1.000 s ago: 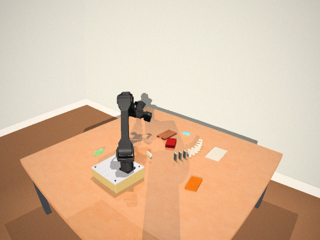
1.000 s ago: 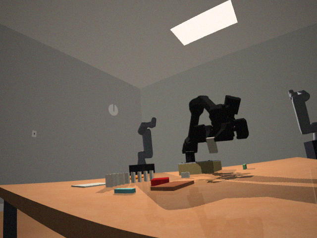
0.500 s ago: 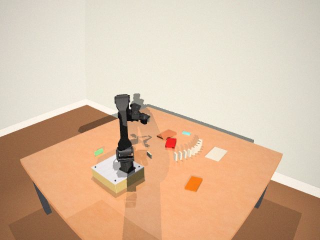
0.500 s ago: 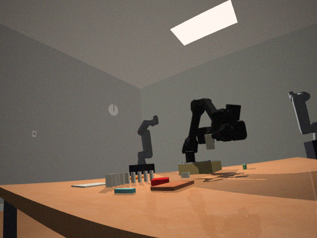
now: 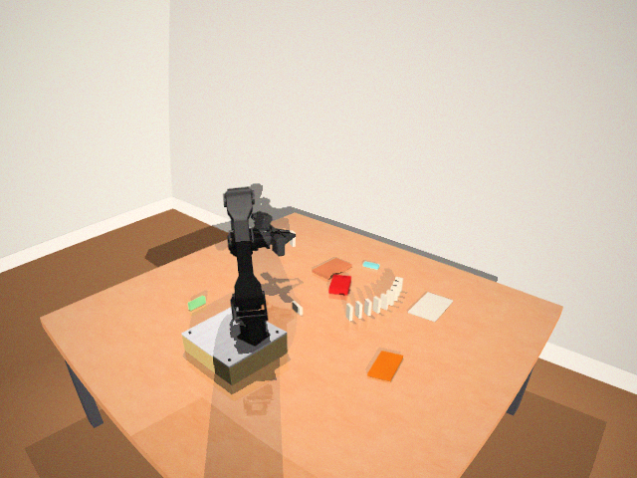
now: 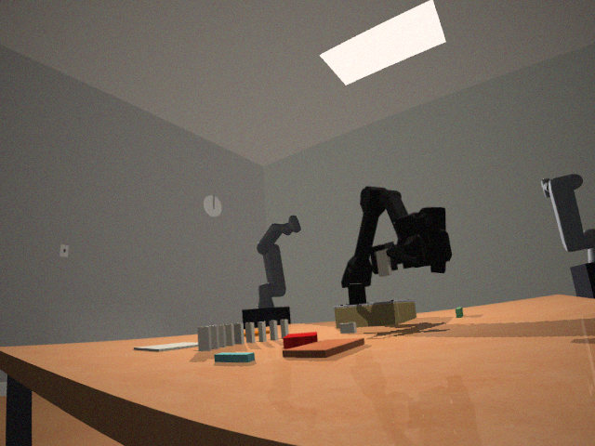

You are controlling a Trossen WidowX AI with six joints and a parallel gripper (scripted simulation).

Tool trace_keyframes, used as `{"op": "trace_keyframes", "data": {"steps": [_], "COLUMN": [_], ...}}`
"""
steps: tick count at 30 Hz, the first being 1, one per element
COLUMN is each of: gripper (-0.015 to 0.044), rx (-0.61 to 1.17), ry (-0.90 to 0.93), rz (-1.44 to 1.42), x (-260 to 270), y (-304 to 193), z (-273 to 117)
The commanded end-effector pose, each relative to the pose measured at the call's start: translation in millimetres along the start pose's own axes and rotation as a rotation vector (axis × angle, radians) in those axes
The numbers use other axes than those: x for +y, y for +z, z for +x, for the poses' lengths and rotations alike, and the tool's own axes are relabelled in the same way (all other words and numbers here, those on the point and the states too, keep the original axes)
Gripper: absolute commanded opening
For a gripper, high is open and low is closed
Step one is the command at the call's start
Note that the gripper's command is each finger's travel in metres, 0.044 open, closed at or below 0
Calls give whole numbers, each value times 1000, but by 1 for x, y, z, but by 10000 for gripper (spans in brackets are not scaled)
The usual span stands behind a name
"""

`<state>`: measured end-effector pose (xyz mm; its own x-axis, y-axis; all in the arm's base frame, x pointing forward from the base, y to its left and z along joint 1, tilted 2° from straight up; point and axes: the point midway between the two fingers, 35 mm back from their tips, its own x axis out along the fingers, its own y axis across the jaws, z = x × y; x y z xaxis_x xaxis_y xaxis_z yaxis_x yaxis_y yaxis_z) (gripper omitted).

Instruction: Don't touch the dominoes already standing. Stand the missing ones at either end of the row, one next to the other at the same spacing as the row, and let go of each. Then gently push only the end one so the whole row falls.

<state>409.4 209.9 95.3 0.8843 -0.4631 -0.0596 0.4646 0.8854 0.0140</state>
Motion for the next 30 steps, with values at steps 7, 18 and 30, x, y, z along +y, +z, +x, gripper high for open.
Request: {"op": "trace_keyframes", "data": {"steps": [7, 18, 30], "gripper": [107, 107, 107], "rx": [-32, -32, -32], "ry": [-48, -48, -47], "rz": [24, 24, 25], "x": [-20, -20, -15], "y": [1, 1, -31], "z": [-13, -13, -10]}}
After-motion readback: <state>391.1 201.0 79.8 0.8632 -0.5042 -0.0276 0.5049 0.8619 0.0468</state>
